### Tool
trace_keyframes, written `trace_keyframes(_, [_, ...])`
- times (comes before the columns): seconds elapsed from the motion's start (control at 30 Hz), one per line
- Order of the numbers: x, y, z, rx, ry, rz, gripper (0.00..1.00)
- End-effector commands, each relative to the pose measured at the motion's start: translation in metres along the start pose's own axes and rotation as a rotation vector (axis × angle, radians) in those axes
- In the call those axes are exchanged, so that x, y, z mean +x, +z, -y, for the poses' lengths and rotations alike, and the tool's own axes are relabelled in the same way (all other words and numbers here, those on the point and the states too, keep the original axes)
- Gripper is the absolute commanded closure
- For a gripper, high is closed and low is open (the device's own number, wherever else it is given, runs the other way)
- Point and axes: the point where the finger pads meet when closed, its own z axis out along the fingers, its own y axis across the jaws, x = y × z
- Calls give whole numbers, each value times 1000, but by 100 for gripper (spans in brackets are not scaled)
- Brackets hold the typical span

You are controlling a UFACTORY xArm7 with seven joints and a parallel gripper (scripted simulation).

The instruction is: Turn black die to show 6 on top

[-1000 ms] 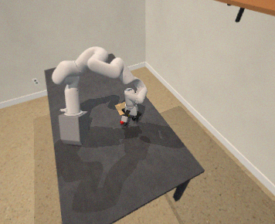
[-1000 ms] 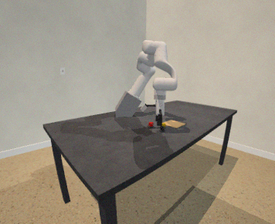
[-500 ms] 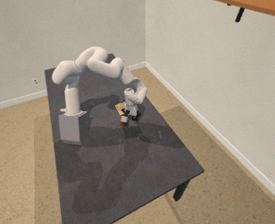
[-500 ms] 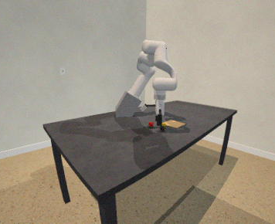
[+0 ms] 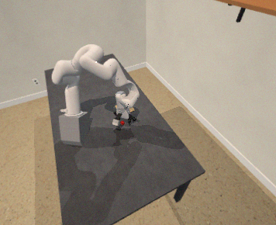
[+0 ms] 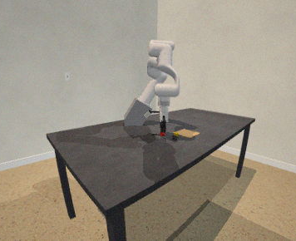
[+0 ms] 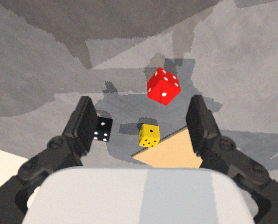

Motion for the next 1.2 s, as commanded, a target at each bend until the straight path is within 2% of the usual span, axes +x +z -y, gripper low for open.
trace_keyframes(0.0, [23, -1, -22, 14, -1, 5, 0])
trace_keyframes(1.17, [26, -1, -25, 14, -1, 5, 0])
